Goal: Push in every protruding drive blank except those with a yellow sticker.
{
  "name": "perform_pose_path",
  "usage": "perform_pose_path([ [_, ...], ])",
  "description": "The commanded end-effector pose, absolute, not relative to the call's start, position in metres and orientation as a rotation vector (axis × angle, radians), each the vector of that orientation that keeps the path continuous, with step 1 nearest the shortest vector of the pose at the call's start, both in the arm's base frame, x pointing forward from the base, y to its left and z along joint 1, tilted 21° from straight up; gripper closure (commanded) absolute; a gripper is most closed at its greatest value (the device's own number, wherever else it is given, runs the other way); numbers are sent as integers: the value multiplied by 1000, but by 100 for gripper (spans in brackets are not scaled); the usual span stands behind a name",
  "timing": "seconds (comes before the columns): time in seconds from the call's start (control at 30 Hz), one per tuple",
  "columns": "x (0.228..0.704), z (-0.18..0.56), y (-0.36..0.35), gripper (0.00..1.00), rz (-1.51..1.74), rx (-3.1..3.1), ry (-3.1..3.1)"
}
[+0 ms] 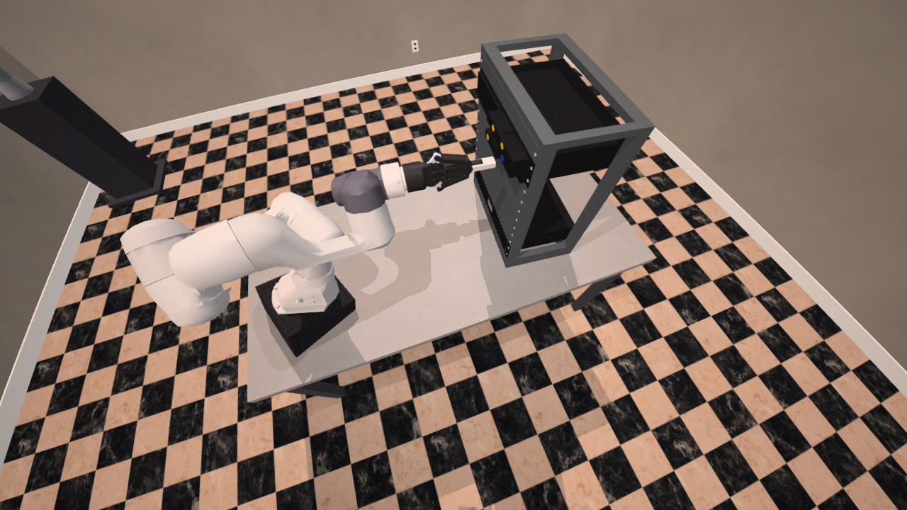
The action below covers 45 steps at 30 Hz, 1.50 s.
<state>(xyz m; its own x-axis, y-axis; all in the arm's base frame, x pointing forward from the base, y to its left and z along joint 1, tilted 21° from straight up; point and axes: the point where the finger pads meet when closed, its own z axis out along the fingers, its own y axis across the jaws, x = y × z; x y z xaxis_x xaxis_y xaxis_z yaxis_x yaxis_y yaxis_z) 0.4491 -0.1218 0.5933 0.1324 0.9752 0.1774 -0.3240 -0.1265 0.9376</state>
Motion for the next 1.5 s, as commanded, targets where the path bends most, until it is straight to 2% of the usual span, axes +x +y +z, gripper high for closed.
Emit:
perform_pose_path([
  [0.0, 461, 599, -128, 100, 1332, 1149, 765],
  [1.47, 465, 601, -130, 100, 1332, 1149, 765],
])
